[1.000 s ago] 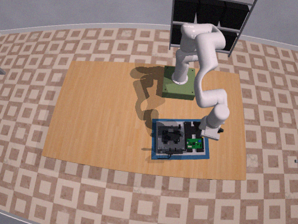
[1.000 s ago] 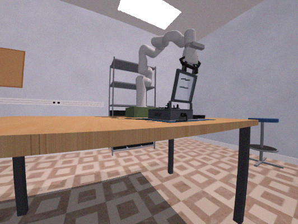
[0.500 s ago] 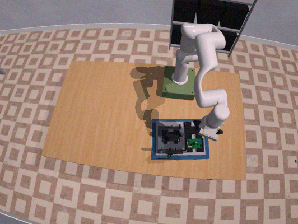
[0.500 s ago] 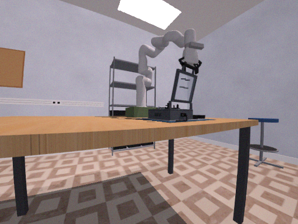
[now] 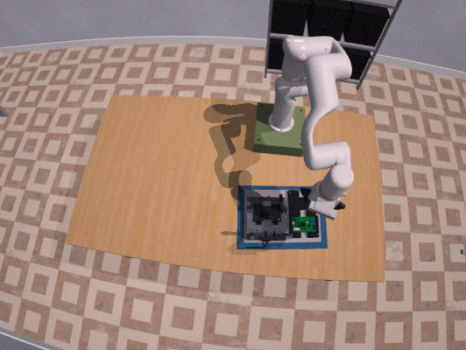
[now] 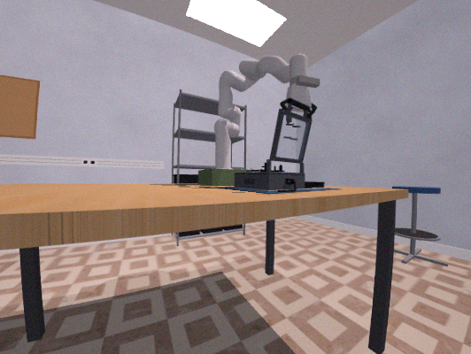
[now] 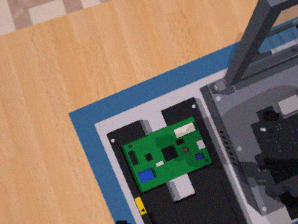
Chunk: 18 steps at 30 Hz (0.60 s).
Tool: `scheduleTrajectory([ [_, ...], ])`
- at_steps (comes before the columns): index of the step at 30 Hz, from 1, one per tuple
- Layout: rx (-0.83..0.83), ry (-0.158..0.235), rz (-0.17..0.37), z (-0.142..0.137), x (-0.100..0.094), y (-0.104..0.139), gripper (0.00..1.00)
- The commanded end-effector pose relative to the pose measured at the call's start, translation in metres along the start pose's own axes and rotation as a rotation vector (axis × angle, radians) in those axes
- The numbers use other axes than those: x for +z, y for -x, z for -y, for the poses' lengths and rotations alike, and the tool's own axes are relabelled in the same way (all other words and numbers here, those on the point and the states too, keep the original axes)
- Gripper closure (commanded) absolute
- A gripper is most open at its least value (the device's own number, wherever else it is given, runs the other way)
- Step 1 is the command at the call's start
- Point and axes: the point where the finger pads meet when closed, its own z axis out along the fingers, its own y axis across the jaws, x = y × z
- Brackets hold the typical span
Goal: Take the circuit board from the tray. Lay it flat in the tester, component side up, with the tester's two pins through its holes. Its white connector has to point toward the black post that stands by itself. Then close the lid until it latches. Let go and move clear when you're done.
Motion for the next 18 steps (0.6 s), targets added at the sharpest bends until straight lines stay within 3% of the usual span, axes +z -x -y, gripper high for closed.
scheduleTrajectory([
  [1, 0.0, -0.004, -0.006, -0.001, 0.016, 0.003, 0.0],
  [16, 0.0, -0.004, -0.006, -0.018, 0.148, 0.039, 0.0],
  [18, 0.0, -0.004, -0.006, -0.018, 0.148, 0.039, 0.0],
])
